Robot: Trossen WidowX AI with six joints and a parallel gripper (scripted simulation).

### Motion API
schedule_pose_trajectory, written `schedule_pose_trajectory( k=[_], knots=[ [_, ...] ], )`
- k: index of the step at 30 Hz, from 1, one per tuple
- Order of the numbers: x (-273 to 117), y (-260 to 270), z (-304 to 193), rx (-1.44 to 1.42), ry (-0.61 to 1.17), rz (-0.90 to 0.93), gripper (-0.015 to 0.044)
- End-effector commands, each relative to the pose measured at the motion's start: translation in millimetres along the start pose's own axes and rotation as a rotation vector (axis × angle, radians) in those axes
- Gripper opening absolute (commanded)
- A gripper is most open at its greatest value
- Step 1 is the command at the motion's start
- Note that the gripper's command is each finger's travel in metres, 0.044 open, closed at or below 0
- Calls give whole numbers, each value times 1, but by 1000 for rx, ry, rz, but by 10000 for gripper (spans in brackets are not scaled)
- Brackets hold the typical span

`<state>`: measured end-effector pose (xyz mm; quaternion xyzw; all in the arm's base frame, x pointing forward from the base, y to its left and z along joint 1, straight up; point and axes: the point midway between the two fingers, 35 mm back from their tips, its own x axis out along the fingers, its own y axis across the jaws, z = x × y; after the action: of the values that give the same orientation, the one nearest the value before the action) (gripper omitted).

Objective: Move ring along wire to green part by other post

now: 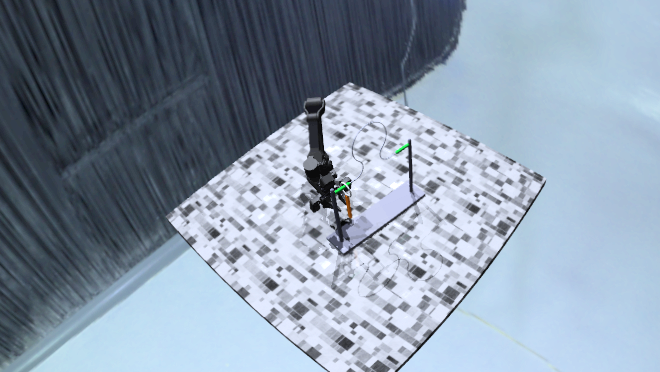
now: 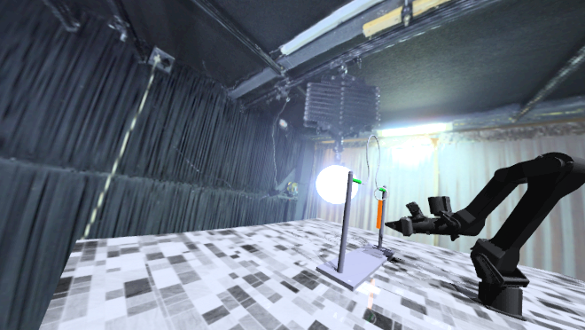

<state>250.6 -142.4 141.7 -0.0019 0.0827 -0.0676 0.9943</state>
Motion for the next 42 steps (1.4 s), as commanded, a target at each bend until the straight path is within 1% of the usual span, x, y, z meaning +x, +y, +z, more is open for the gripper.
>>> schedule_pose_trajectory(
  k=[1, 37, 42],
  knots=[
    [5, -1, 1, 5, 0, -4, 160],
    [60, 0, -1, 6, -6, -4, 160],
    [62, 0, -1, 6, -7, -4, 160]
  ],
)
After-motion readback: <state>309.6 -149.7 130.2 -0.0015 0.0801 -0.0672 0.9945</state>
